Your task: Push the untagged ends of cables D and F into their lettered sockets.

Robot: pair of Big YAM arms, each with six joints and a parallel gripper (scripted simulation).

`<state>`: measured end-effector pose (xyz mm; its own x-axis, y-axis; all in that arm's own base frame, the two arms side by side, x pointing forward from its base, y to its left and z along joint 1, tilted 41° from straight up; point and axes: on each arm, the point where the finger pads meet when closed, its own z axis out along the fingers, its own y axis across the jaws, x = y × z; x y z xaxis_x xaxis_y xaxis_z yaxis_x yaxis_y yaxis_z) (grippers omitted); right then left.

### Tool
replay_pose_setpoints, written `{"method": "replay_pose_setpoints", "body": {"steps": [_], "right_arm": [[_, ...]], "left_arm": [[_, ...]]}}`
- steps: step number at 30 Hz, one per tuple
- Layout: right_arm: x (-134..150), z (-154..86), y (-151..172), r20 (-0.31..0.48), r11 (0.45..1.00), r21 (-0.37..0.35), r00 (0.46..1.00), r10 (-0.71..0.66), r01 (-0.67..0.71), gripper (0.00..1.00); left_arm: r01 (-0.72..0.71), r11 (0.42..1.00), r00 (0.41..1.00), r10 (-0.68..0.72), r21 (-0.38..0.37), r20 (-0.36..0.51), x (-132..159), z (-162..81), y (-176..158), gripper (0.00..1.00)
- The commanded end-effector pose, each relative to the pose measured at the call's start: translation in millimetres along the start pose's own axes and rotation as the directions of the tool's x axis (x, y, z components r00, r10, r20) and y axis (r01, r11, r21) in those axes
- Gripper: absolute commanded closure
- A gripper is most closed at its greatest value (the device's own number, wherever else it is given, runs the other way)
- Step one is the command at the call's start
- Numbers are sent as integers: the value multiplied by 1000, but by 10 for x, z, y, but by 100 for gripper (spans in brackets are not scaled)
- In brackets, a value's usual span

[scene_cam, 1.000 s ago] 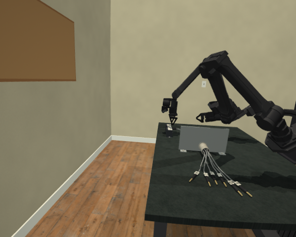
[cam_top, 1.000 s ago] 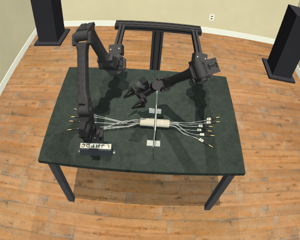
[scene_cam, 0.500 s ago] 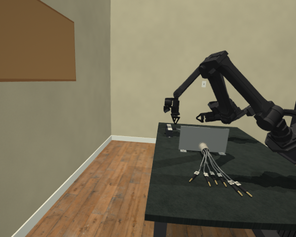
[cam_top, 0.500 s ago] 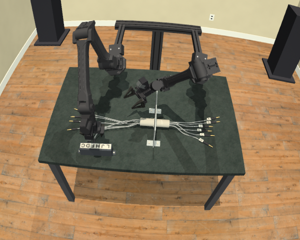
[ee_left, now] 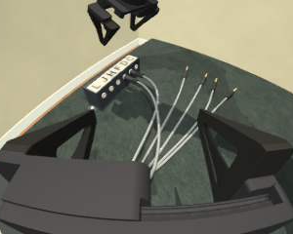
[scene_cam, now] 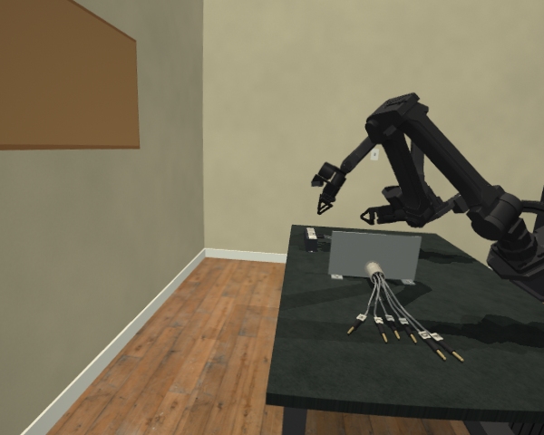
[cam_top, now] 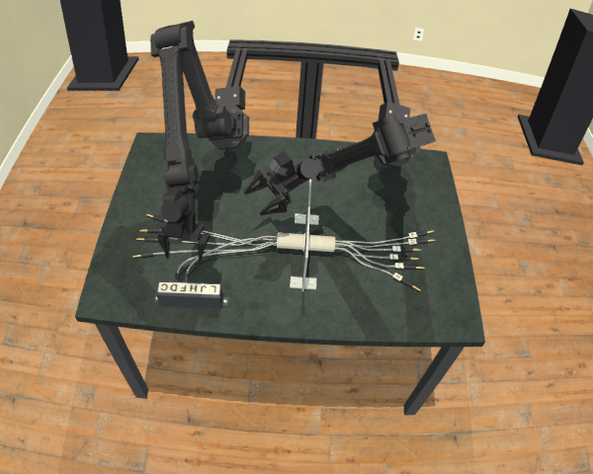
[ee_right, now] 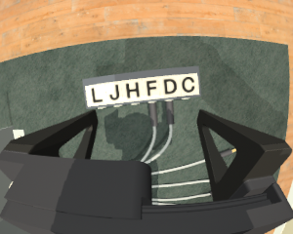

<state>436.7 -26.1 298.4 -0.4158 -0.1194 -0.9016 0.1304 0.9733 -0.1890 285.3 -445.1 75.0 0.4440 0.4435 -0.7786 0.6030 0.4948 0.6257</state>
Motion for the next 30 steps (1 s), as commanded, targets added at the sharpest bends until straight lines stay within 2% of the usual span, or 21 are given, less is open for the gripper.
{"method": "replay_pose_setpoints", "body": {"steps": [1,3,6,7,9,30], "right_arm": [[-89,-66,77,91,1000,-3,995,28,-28,0],[-129,-135,86,144,999,-1,989,39,-39,0],[-143,-172,94,173,999,2,984,43,-44,0],[-250,-195,78,191,999,3,980,46,-47,0],[-195,-132,101,173,999,2,984,41,-42,0],[-162,-117,57,161,999,11,986,34,-36,0]], "left_arm": [[-9,1000,1000,9,10,3,-7,-5,-55,0],[-9,1000,1000,9,10,3,-7,-5,-55,0],[-9,1000,1000,9,10,3,-7,-5,-55,0],[-9,1000,1000,9,10,3,-7,-5,-55,0],[-9,1000,1000,9,10,3,-7,-5,-55,0],[-9,1000,1000,9,10,3,-7,-5,-55,0]]}}
